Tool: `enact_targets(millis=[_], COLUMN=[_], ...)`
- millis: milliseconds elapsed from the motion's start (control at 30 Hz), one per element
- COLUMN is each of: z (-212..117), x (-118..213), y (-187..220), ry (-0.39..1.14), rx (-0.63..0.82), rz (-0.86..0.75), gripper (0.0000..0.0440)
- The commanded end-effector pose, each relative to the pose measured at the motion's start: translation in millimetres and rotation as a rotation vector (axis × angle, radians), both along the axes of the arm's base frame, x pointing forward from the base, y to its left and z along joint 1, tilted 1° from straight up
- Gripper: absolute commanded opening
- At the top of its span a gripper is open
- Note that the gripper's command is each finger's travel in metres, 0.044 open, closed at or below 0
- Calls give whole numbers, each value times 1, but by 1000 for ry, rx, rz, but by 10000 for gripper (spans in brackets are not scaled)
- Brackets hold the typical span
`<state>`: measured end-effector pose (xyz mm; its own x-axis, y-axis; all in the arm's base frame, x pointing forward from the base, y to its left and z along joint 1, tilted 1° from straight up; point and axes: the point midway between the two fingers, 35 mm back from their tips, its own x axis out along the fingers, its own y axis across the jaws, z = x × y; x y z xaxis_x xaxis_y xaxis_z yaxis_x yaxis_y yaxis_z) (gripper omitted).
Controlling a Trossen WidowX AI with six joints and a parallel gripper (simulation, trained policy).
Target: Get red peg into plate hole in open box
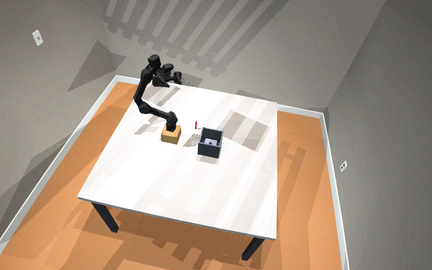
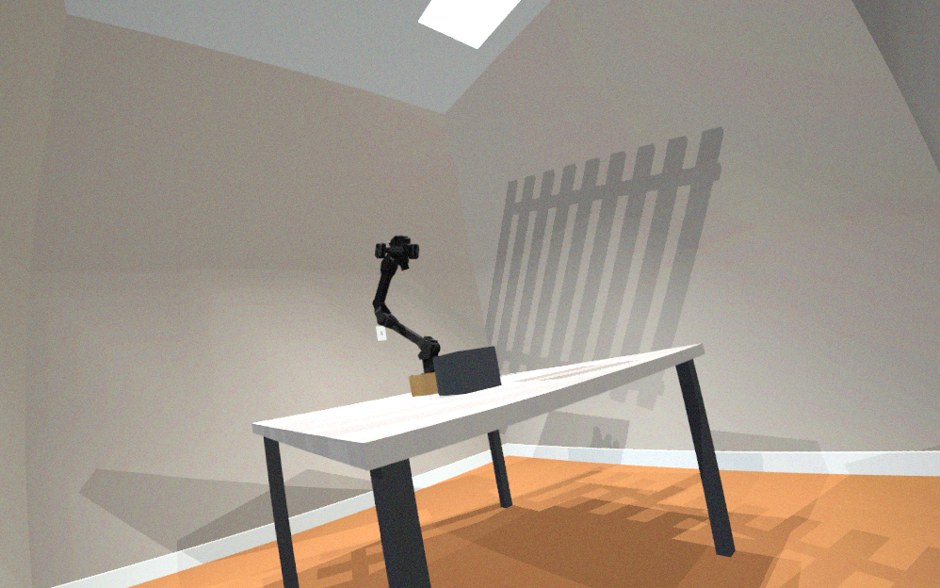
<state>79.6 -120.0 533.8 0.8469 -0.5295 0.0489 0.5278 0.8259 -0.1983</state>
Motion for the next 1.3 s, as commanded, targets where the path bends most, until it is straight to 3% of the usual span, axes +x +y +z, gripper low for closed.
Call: enact_targets(millis=[0, 67, 633, 1267], z=[-2, -6, -71, -162], x=[0, 2, 46, 87], y=[1, 6, 65, 118], ry=[2, 0, 71, 287], rx=[-1, 12, 266, 639], rz=[8, 37, 244, 312], gripper=[421, 440, 440, 440])
